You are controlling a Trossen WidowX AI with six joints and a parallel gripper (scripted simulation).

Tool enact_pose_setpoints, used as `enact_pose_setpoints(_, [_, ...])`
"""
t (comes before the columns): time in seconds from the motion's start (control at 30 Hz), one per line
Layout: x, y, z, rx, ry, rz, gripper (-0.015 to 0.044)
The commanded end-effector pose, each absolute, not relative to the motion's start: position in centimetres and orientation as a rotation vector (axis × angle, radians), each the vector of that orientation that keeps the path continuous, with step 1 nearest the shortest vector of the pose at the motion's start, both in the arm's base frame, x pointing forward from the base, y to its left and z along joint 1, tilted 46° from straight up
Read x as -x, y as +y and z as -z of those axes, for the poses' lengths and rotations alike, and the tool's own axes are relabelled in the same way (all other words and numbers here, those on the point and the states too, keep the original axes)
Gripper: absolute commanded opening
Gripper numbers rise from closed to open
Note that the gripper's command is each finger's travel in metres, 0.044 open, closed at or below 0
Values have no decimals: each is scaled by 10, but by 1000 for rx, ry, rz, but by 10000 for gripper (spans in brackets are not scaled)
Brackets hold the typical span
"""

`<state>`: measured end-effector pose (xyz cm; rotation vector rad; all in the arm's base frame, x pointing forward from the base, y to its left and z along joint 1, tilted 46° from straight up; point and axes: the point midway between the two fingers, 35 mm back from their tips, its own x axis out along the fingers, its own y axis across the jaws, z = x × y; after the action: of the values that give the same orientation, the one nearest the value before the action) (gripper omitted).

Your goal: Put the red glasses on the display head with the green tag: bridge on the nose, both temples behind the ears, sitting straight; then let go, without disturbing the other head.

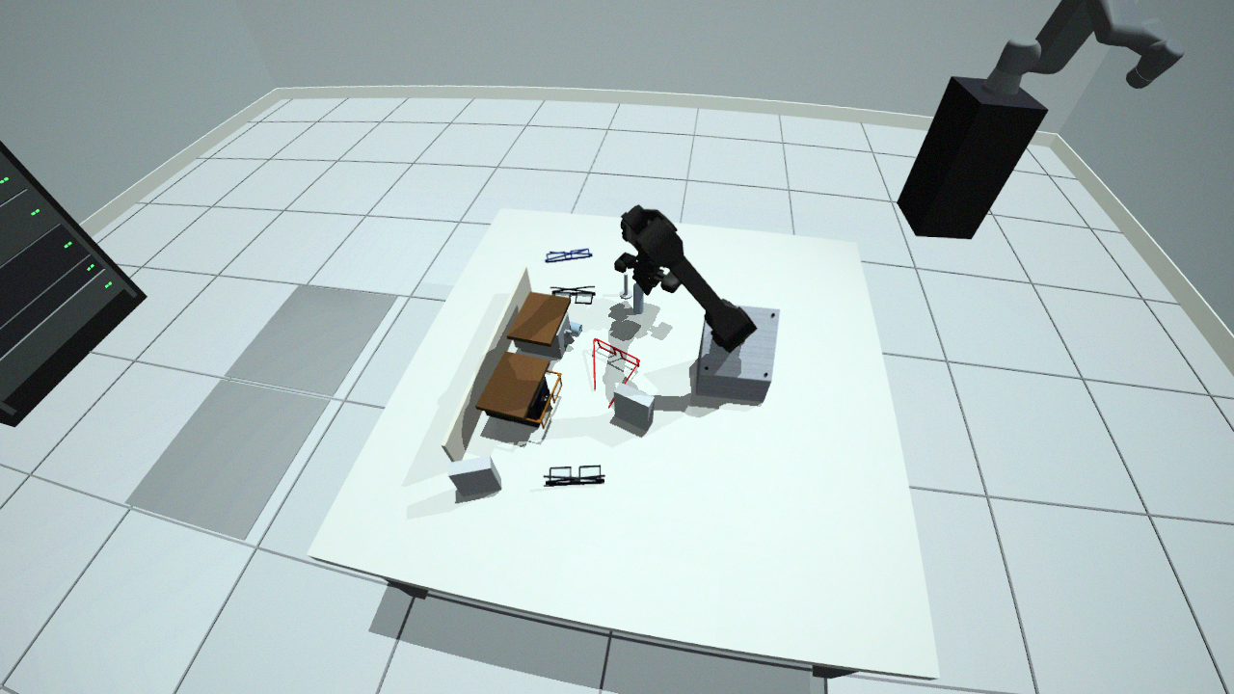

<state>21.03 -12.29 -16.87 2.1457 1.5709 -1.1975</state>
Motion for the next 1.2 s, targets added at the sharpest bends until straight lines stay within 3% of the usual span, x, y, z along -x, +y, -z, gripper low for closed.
enact_pose_setpoints(0.0, [-213,-123,170,-2156,1572,1201,0])
enact_pose_setpoints(1.17, [-229,-131,176,-2156,1571,1200,0])
